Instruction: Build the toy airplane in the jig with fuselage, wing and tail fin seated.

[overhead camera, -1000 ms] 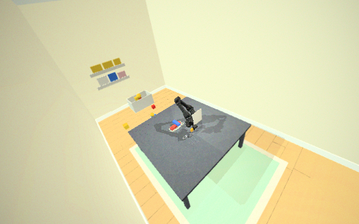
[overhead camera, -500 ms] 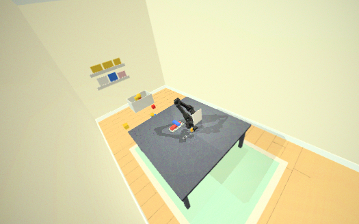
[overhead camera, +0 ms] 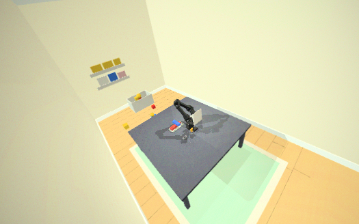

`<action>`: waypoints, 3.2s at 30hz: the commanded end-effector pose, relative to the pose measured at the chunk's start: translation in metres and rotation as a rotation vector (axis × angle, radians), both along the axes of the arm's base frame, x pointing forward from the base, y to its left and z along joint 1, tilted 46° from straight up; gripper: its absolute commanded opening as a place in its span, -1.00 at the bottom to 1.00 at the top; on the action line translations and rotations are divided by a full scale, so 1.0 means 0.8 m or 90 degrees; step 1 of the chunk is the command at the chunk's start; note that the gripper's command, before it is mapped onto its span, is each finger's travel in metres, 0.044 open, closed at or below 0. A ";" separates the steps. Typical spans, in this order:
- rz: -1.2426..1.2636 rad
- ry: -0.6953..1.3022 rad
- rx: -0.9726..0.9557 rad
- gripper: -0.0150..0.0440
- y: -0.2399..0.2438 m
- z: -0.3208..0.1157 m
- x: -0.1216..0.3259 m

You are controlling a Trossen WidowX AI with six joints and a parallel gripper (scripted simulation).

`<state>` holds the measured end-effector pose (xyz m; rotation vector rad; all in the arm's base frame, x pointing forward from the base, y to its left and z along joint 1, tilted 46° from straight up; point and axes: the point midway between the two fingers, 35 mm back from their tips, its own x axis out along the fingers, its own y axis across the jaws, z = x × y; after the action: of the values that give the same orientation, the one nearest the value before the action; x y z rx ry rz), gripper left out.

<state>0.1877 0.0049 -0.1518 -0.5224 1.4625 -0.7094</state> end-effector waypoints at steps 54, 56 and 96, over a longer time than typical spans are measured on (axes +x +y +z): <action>0.001 0.010 0.014 -0.49 0.083 0.075 0.013; 0.001 0.009 0.012 -0.49 0.089 0.081 0.012; 0.016 0.014 0.042 -0.49 0.090 0.140 0.060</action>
<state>0.2301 0.0794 -0.0429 -0.4997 1.4953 -0.6474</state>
